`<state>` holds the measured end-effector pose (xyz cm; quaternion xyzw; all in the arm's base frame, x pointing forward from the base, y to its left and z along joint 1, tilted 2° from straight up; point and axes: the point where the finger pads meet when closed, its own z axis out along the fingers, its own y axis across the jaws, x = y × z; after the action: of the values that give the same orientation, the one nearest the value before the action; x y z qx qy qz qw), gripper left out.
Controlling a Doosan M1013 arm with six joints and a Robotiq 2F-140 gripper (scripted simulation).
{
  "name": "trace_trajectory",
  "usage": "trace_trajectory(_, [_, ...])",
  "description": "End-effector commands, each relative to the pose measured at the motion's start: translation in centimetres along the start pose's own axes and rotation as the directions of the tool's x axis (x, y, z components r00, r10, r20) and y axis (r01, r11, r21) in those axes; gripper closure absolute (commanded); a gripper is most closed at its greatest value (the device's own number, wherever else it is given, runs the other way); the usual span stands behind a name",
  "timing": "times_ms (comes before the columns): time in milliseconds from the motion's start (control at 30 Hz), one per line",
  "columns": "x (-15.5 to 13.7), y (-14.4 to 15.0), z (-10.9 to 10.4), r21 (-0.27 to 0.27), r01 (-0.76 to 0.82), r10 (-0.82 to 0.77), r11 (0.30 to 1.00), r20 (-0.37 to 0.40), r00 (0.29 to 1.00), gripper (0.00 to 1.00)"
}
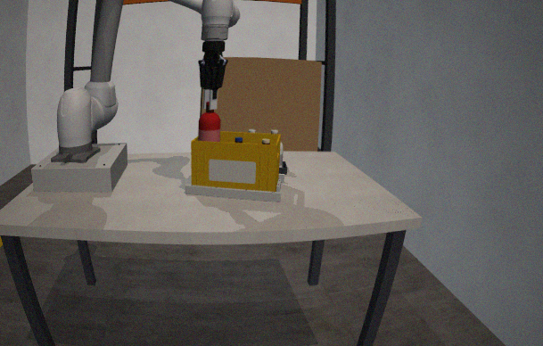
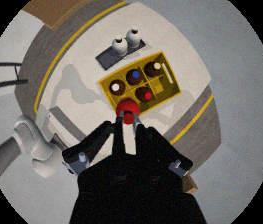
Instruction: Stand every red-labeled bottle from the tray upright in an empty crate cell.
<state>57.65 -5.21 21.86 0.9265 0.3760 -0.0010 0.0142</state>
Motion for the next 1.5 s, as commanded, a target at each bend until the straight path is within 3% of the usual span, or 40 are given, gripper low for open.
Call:
trace_trajectory(0, [0.0, 0.0, 0.2, 0.0, 0.0, 0.0, 1.0, 0.0, 1.0, 1.0])
trace_trajectory(1467, [0.0, 0.0, 3.4, 0.0, 0.0, 0.0, 1.0, 0.0, 1.0, 1.0])
